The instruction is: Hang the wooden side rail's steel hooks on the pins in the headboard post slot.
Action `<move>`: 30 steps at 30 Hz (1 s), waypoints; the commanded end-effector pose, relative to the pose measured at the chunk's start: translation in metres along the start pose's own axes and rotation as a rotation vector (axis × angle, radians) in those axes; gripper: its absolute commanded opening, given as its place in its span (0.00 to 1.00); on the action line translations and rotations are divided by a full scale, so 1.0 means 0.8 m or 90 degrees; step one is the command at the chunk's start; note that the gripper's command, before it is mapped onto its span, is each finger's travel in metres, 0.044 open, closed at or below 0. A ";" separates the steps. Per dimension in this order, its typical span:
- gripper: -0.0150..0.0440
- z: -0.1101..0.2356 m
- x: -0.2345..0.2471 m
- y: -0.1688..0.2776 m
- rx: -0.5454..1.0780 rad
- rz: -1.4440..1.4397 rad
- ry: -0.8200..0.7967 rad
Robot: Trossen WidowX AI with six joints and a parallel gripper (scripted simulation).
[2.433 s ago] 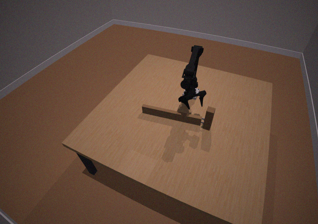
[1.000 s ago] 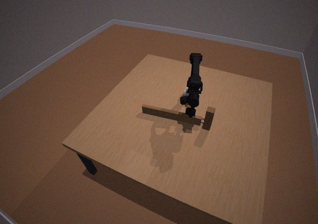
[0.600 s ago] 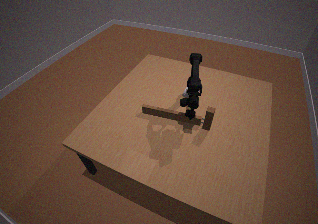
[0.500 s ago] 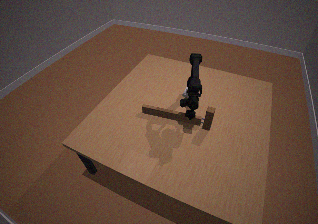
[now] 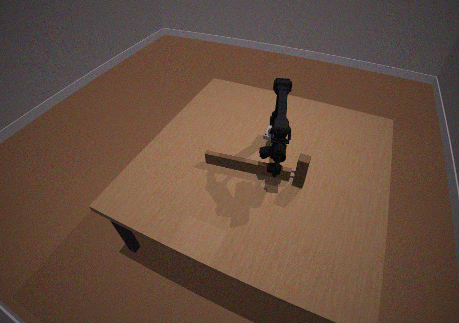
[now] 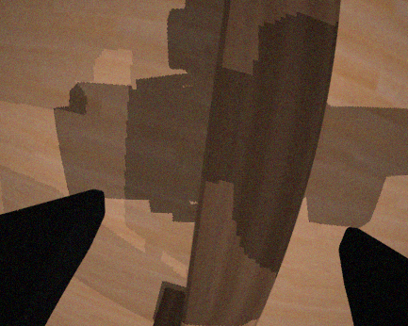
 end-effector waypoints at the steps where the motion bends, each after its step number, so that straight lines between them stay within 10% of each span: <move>1: 1.00 -0.011 -0.002 -0.001 -0.004 -0.004 0.005; 20: 1.00 -0.043 -0.005 -0.003 -0.004 -0.004 0.005; 30: 0.56 -0.043 -0.005 -0.003 -0.004 -0.004 0.005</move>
Point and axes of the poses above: the point midway between the two fingers, 35 mm back from their tips, its own z axis back along the fingers, its own x axis across the jaws, y = z × x, the point moved 4 cm from there along z, back along the fingers, and after that the axes turned 11 degrees about -z, right-handed, at the moved point
